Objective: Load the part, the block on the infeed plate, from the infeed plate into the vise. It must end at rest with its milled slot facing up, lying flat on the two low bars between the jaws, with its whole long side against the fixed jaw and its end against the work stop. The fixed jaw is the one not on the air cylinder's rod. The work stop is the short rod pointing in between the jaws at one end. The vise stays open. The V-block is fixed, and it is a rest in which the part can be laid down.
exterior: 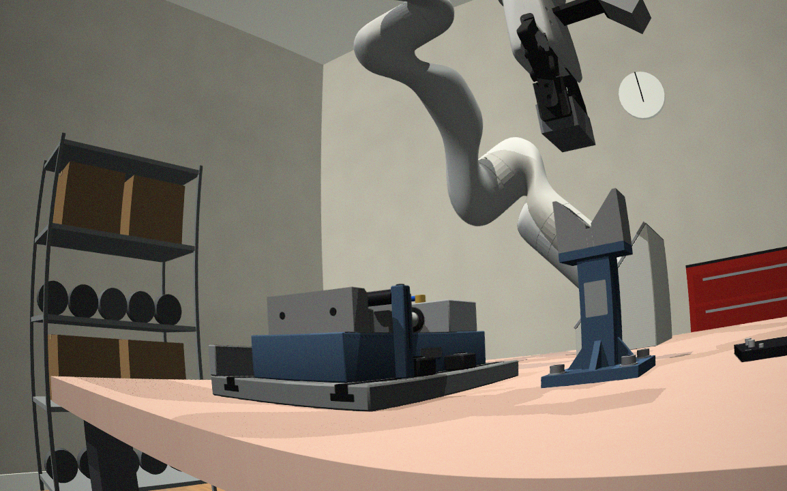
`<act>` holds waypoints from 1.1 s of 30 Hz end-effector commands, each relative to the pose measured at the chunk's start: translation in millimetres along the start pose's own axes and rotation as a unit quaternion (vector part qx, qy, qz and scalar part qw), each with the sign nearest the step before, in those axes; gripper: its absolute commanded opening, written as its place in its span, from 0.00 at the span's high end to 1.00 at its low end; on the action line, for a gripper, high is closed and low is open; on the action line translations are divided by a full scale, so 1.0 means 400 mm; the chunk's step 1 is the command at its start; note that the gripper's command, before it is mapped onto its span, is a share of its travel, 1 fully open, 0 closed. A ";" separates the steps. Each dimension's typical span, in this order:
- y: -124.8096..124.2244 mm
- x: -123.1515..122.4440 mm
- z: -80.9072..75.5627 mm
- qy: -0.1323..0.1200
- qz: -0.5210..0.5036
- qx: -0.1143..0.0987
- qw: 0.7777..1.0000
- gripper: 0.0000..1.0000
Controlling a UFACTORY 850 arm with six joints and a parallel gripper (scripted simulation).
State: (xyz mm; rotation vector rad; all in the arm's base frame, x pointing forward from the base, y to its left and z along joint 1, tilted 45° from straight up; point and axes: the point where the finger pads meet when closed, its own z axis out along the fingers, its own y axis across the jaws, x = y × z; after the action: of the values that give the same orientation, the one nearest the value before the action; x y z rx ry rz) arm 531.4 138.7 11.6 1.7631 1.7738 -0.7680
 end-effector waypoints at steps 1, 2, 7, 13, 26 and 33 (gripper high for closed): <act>0.005 -0.005 -0.003 0.001 -0.009 -0.001 1.000 1.00; 0.007 -0.007 -0.003 0.001 -0.012 -0.001 1.000 1.00; 0.012 -0.016 -0.004 0.001 -0.027 -0.001 1.000 1.00; 0.021 -0.030 -0.005 0.002 -0.050 -0.001 0.999 1.00; 0.046 -0.071 -0.008 0.003 -0.115 -0.001 0.993 1.00; 0.065 -0.105 -0.009 0.004 -0.167 -0.002 0.986 1.00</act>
State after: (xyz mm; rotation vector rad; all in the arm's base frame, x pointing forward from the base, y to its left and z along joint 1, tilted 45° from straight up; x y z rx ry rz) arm 554.4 114.5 38.5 1.5215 2.0630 -0.8759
